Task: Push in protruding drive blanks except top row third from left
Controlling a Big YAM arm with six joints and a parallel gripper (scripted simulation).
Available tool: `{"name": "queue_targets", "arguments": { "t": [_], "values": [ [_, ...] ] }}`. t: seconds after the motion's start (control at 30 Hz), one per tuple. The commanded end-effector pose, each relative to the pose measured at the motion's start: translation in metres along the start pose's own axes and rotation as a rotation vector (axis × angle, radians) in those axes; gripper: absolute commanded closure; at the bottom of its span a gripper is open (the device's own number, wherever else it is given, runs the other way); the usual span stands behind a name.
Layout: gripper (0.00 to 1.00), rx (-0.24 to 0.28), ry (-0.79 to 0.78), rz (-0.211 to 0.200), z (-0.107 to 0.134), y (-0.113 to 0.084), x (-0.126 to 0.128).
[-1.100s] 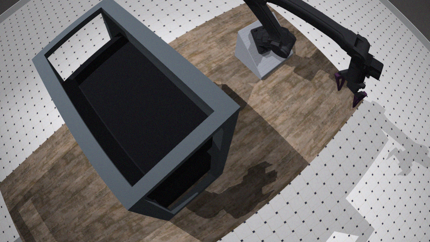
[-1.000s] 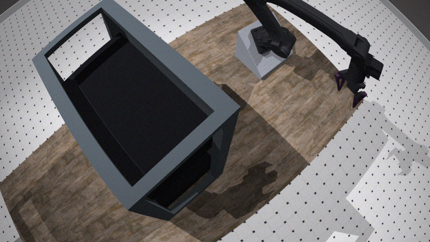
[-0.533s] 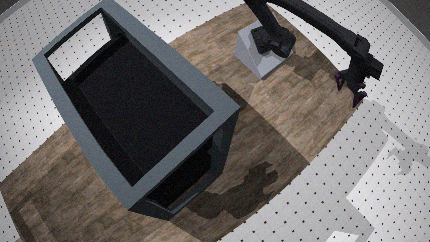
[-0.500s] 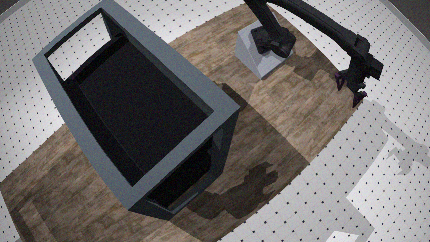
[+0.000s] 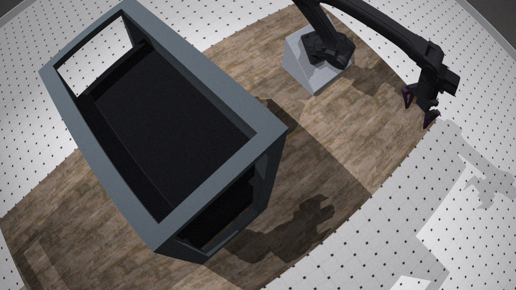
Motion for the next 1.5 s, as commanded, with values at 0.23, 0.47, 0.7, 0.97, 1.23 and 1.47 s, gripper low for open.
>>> {"name": "queue_targets", "arguments": {
  "t": [0.23, 0.47, 0.7, 0.97, 1.23, 1.47],
  "values": [
    [0.0, -0.024, 0.042, 0.038, -0.001, -0.015, -0.019],
    [0.0, -0.037, 0.09, 0.069, 0.0, -0.024, -0.031],
    [0.0, -0.031, 0.105, 0.072, -0.002, -0.022, -0.035],
    [0.0, -0.015, 0.134, 0.085, -0.004, -0.017, -0.04],
    [0.0, 0.0, 0.176, 0.105, -0.004, -0.013, -0.047],
    [0.0, 0.024, 0.236, 0.139, -0.002, -0.006, -0.059]
  ]
}}
Point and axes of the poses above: the point where the finger pads meet when closed, its own y axis out along the fingers, its own x axis across the jaws, z = x × y, the point moved 3 cm from there along -y, back along the fingers, and after that the axes turned 10 degrees about y, right-handed, at the moved point
